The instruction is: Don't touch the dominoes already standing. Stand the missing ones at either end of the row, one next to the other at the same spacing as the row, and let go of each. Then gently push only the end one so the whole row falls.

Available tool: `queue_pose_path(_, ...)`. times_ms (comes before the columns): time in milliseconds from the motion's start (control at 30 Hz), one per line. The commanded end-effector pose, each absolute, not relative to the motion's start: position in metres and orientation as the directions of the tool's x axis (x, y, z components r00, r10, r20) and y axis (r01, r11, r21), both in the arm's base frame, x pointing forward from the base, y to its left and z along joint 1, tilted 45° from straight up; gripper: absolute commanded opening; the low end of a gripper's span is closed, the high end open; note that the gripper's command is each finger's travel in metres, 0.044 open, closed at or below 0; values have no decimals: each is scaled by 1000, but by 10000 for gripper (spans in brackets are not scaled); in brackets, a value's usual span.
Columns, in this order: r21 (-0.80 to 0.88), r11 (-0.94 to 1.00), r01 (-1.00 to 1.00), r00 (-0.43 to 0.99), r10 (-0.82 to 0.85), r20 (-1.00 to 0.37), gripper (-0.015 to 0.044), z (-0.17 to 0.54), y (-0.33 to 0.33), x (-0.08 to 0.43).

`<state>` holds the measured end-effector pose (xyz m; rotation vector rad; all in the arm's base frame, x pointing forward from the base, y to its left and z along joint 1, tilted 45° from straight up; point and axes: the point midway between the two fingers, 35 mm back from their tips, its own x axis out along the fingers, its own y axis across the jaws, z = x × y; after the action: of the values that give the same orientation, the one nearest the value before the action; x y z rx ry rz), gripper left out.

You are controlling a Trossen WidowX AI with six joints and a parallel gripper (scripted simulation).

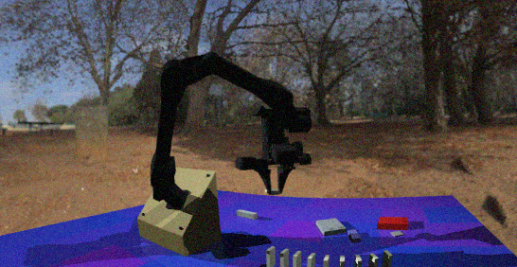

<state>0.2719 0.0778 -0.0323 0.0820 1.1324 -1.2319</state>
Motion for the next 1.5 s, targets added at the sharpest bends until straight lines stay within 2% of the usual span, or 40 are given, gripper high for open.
queue_pose_path(0,-556,478,681,-102,-689,-717,107,-30,85,274)
queue_pose_path(133,-674,651,349,-101,-689,-718,107,-37,92,277)
queue_pose_path(267,-689,724,-35,-101,-688,-718,107,-44,100,280)
queue_pose_path(467,-517,626,-585,-101,-688,-719,107,-56,111,283)
queue_pose_path(567,-426,550,-718,-101,-688,-719,107,-60,114,284)
queue_pose_path(1467,-370,546,-752,-107,-655,-748,107,-70,113,284)
